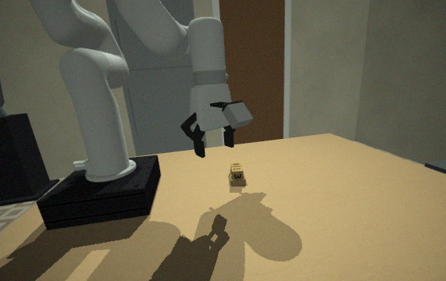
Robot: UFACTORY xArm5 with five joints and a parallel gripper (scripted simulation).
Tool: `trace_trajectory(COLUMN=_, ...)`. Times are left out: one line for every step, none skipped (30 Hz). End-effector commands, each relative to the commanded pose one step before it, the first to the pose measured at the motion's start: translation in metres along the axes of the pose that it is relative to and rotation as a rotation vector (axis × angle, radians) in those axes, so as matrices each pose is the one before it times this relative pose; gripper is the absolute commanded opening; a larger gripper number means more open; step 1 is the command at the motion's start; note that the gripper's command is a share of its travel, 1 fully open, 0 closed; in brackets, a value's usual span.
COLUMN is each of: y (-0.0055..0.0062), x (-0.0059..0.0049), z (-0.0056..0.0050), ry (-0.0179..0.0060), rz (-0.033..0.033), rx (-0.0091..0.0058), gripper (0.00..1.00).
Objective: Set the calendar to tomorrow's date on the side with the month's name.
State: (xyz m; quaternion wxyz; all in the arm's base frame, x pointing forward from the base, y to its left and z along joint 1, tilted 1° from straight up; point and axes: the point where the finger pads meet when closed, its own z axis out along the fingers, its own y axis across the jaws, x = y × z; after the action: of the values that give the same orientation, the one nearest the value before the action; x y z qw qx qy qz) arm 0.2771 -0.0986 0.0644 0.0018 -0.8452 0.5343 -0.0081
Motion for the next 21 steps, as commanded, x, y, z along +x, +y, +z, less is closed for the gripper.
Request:
trace_trajectory(y=-0.00319, x=0.00088, z=-0.00081, ry=0.00224, rz=0.02026, rx=0.00247, gripper=1.0)
trace_trajectory(y=-0.00269, x=-0.0001, z=0.00021, ry=-0.00012, rz=0.02387, rx=0.00006, gripper=1.0)
trace_trajectory(y=-0.00389, x=-0.00028, z=0.00033, ry=-0.00017, rz=0.03447, rx=0.00008, gripper=1.0)
trace_trajectory(y=-0.00504, x=-0.00062, z=0.00049, ry=-0.00023, rz=0.04461, rx=0.00009, gripper=1.0)
trace_trajectory(y=-0.00602, x=-0.00113, z=0.00067, ry=-0.00028, rz=0.0534, rx=0.00009, gripper=1.0)
trace_trajectory(y=0.0, x=0.0, z=0.0, ry=0.0, rz=0.0, rx=0.0, gripper=1.0)
trace_trajectory(y=0.0, x=0.0, z=0.0, ry=0.0, rz=0.0, rx=0.0, gripper=1.0)
trace_trajectory(y=-0.00672, x=-0.0018, z=0.00087, ry=-0.00032, rz=0.06016, rx=0.00008, gripper=1.0)
trace_trajectory(y=-0.00563, x=-0.00201, z=0.00083, ry=-0.00028, rz=0.05133, rx=0.00005, gripper=1.0)
trace_trajectory(y=-0.0014, x=-0.00061, z=0.00023, ry=-0.00007, rz=0.01308, rx=0.00001, gripper=1.0)
trace_trajectory(y=-0.00384, x=-0.00176, z=0.00065, ry=-0.0002, rz=0.03602, rx=0.00002, gripper=1.0)
trace_trajectory(y=-0.00312, x=-0.00162, z=0.00057, ry=-0.00016, rz=0.02984, rx=0.00001, gripper=1.0)
trace_trajectory(y=-0.0031, x=-0.00178, z=0.00061, ry=-0.00016, rz=0.03019, rx=0.0, gripper=1.0)
trace_trajectory(y=-0.00311, x=-0.00197, z=0.00066, ry=-0.00017, rz=0.03101, rx=0.0, gripper=1.0)
trace_trajectory(y=-0.00031, x=-0.00022, z=0.00007, ry=-0.00002, rz=0.00321, rx=0.0, gripper=1.0)
trace_trajectory(y=-0.00567, x=-0.00403, z=0.00133, ry=-0.00032, rz=0.05828, rx=-0.00003, gripper=1.0)
trace_trajectory(y=-0.00017, x=-0.00014, z=0.00004, ry=-0.00001, rz=0.00188, rx=0.0, gripper=1.0)
trace_trajectory(y=-0.0049, x=-0.00414, z=0.00132, ry=-0.00029, rz=0.0534, rx=-0.00004, gripper=1.0)
trace_trajectory(y=-0.00284, x=-0.00276, z=0.00085, ry=-0.00017, rz=0.03276, rx=-0.00004, gripper=1.0)
trace_trajectory(y=-0.00099, x=-0.00104, z=0.00032, ry=-0.00006, rz=0.01185, rx=-0.00002, gripper=1.0)
trace_trajectory(y=-0.00281, x=-0.0031, z=0.00095, ry=-0.00018, rz=0.03447, rx=-0.00005, gripper=1.0)
